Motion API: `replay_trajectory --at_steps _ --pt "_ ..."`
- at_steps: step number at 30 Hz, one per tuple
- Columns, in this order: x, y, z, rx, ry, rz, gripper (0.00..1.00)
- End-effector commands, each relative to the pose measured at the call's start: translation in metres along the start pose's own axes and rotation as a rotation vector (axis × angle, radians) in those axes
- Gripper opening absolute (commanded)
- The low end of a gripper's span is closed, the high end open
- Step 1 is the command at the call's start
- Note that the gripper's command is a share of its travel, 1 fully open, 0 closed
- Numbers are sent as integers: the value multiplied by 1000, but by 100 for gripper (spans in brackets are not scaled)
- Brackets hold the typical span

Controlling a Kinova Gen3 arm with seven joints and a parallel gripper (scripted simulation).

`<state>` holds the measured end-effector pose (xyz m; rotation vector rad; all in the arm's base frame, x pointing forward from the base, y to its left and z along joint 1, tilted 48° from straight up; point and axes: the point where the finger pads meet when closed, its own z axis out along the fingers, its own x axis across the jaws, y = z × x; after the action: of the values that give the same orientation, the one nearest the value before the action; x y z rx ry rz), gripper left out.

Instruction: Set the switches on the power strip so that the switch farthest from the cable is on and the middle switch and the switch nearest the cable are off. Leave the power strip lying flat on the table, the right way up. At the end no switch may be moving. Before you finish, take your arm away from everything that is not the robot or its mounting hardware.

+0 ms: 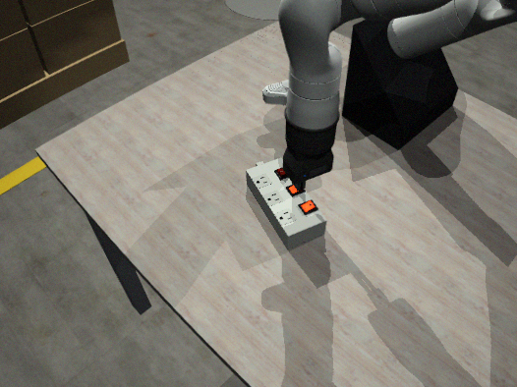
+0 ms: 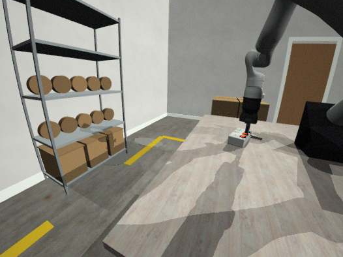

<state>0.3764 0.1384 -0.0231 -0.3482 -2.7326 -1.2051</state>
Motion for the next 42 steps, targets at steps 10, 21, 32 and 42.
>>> replay_trajectory --at_steps 10,21,32,42 --pt "0 0 3 0 -1 0 0" --pt "0 0 5 0 -1 0 0" --pt "0 0 5 0 -1 0 0" --pt "0 0 6 0 -1 0 0"
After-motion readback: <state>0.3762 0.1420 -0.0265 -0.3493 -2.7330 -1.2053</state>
